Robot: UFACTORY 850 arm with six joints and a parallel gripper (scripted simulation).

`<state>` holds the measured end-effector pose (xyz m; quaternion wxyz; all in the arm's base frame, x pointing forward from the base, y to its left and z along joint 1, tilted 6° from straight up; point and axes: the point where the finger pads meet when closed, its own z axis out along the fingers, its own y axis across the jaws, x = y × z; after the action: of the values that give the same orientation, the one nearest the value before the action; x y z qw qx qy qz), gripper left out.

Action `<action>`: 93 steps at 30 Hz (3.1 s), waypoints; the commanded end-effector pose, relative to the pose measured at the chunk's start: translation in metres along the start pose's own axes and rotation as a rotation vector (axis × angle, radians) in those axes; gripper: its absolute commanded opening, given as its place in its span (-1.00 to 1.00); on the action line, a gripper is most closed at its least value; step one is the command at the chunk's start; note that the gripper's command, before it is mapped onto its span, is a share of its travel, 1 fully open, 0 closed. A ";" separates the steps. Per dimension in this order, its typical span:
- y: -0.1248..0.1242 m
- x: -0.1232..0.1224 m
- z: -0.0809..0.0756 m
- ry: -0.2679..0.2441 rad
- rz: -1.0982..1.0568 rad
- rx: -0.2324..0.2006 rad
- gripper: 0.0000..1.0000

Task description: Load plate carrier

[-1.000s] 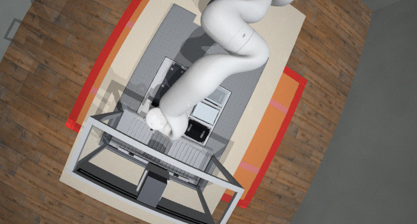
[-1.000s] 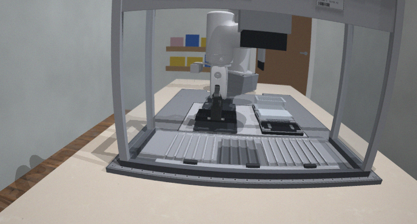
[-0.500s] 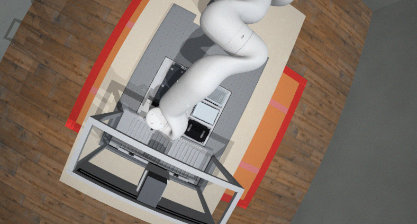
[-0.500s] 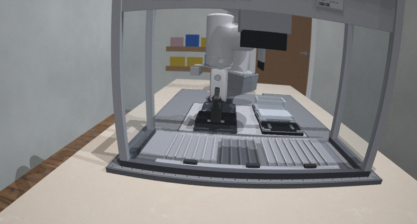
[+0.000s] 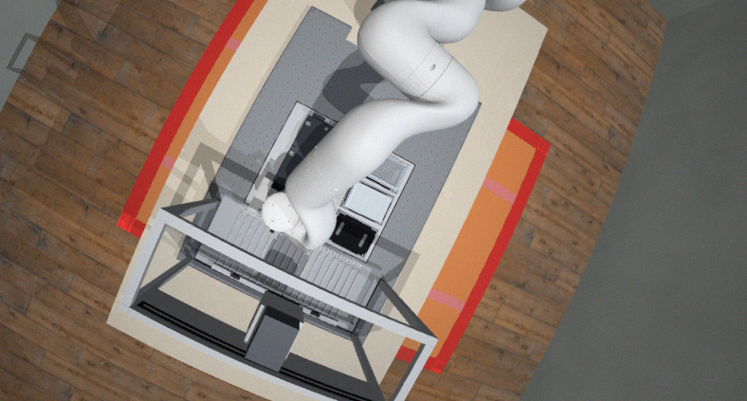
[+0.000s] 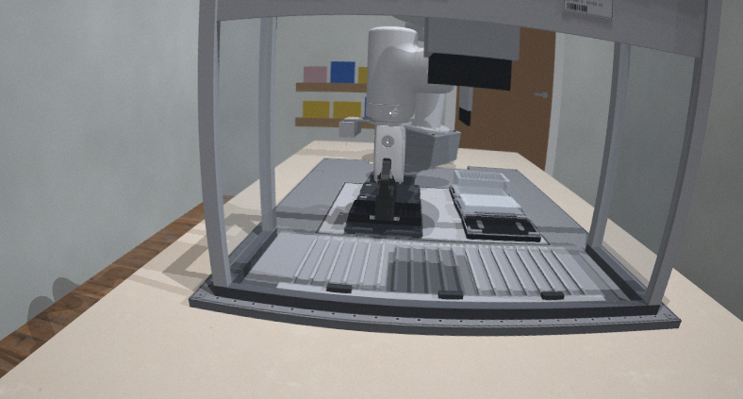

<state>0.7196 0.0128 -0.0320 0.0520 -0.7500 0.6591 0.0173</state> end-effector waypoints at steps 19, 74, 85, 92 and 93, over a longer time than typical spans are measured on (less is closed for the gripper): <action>-0.001 0.000 0.008 0.000 0.000 0.002 -1.00; -0.001 0.000 -0.003 0.000 0.000 0.002 1.00; -0.001 0.000 -0.018 0.000 0.000 0.002 1.00; -0.001 0.000 -0.030 0.000 0.000 0.002 1.00; -0.001 0.000 -0.031 0.000 0.000 0.002 1.00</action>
<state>0.7188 0.0101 -0.0050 0.0522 -0.7500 0.6591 0.0171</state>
